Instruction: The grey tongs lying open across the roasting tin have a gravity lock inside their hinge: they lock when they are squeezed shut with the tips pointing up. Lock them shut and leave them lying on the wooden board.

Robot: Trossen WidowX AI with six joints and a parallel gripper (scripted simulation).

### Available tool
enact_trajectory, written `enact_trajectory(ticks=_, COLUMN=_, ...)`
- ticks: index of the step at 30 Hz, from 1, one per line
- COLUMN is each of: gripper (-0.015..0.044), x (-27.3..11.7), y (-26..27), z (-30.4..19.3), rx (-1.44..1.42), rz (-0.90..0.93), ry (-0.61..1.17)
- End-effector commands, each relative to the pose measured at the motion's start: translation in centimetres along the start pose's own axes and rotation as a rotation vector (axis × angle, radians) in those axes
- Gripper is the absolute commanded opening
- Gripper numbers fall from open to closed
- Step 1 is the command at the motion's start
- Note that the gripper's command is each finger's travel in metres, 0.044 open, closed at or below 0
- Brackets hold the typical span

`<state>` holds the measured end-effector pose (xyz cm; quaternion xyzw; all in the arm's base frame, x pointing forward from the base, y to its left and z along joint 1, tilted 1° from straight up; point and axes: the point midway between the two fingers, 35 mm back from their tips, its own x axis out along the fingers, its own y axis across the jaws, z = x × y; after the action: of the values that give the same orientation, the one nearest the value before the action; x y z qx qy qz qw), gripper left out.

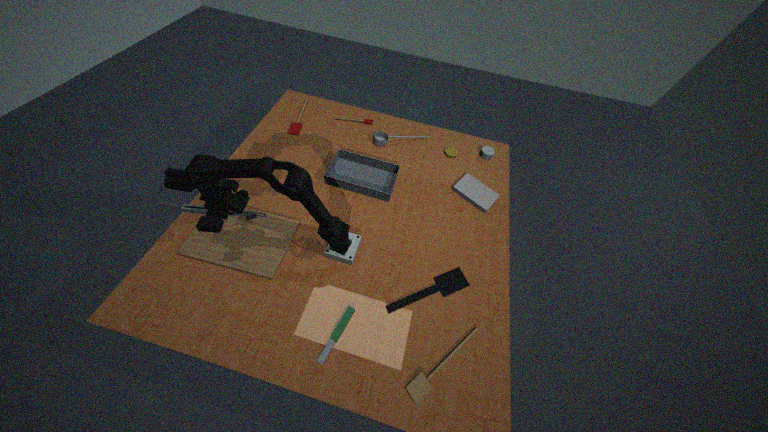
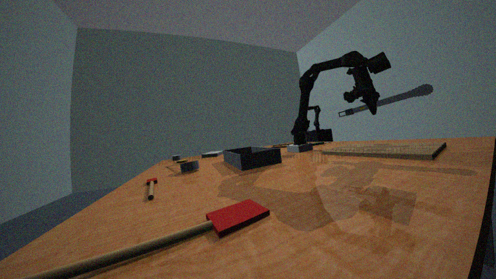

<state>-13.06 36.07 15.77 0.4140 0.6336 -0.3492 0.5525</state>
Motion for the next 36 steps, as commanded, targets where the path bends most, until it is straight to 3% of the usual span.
enact_trajectory(ticks=1, gripper=-0.015, x=-0.7, y=0.0, z=0.0, rx=-0.009, rz=0.006, ry=-0.039)
enact_trajectory(ticks=16, gripper=-0.015, x=-0.9, y=-0.1, z=0.4, rx=-0.014, rz=0.01, ry=-0.106)
enact_trajectory(ticks=36, gripper=-0.015, x=2.3, y=0.0, z=0.3, rx=-0.014, rz=0.01, ry=-0.105)
